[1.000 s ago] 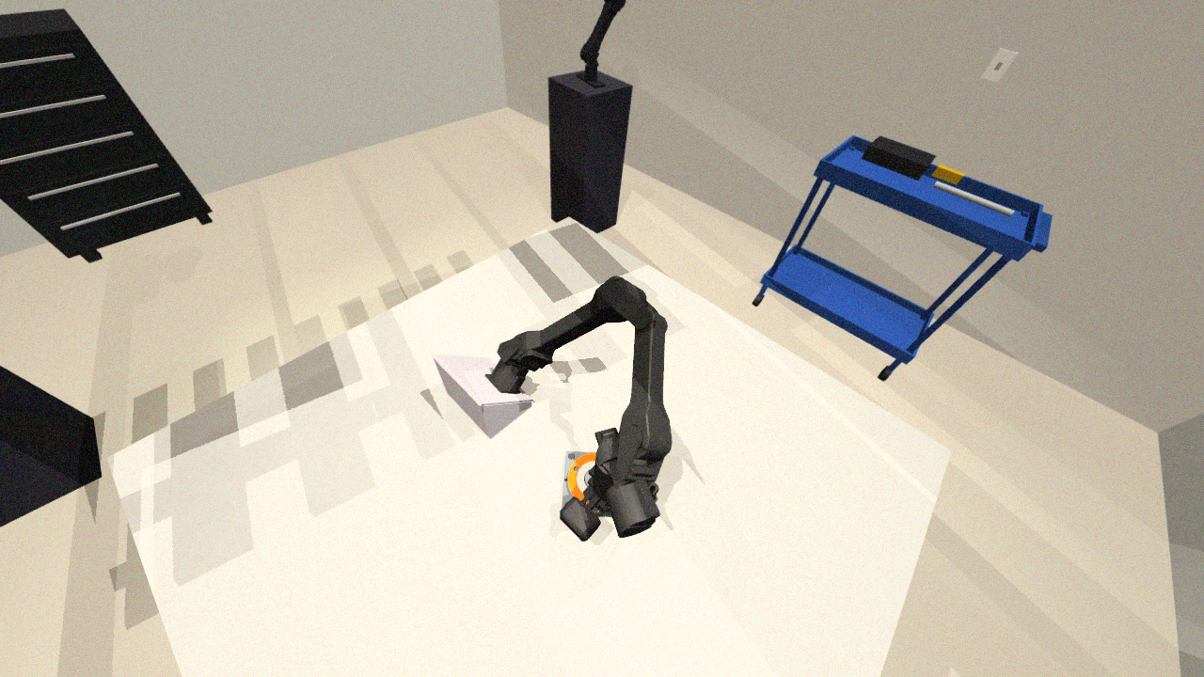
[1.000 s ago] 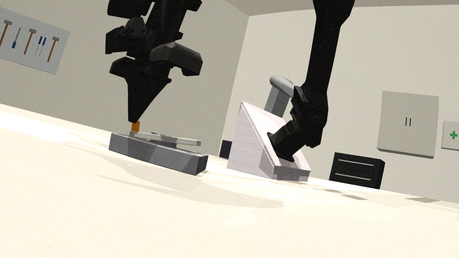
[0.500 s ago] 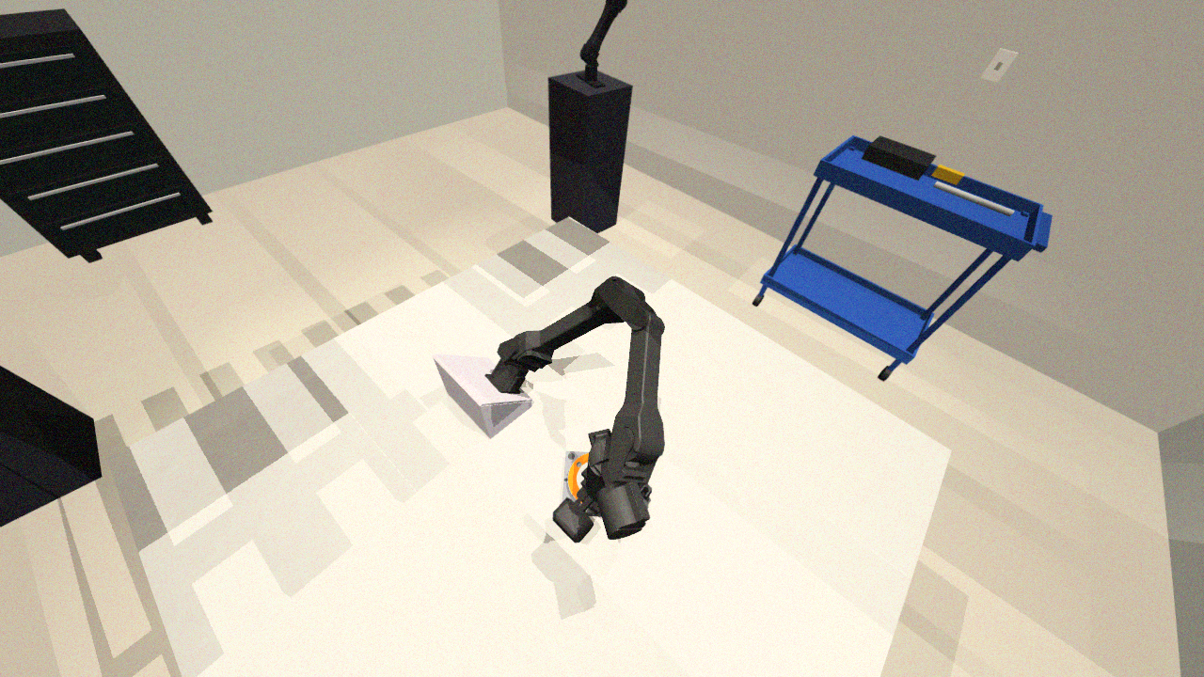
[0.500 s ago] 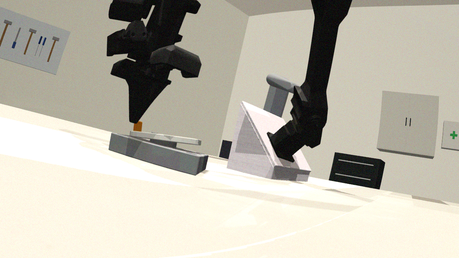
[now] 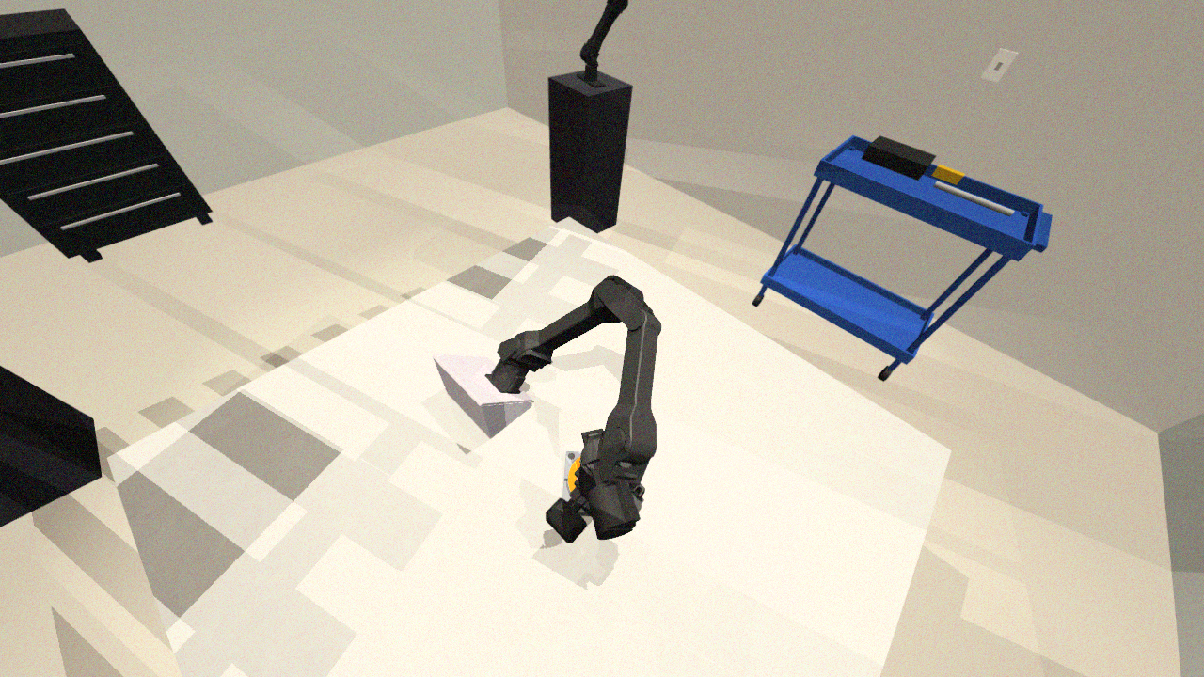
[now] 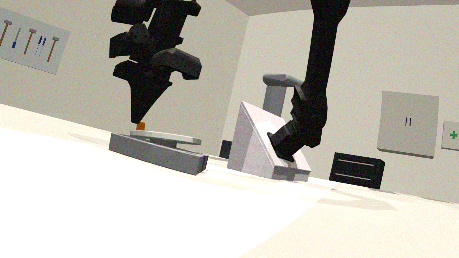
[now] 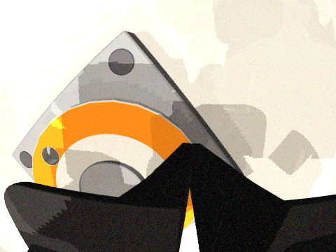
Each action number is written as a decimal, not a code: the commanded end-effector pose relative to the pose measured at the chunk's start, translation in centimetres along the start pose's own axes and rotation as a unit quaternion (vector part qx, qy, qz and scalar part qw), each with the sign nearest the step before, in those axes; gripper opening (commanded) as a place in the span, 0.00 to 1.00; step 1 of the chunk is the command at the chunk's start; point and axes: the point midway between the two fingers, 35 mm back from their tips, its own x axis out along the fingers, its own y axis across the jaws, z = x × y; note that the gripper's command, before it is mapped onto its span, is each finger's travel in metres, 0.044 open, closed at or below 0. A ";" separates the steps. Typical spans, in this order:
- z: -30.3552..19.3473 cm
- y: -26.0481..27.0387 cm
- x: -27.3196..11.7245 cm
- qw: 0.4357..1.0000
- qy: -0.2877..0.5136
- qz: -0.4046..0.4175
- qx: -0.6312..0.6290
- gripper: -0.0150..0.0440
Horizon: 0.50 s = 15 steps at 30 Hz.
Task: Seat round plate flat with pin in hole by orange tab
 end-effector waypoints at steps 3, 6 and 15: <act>-0.8 -0.4 0.2 1.000 0.007 -0.002 0.002 0.25; -1.0 -0.5 0.2 1.000 0.007 -0.002 0.003 0.25; -1.8 -0.8 0.2 1.000 0.007 -0.002 0.003 0.25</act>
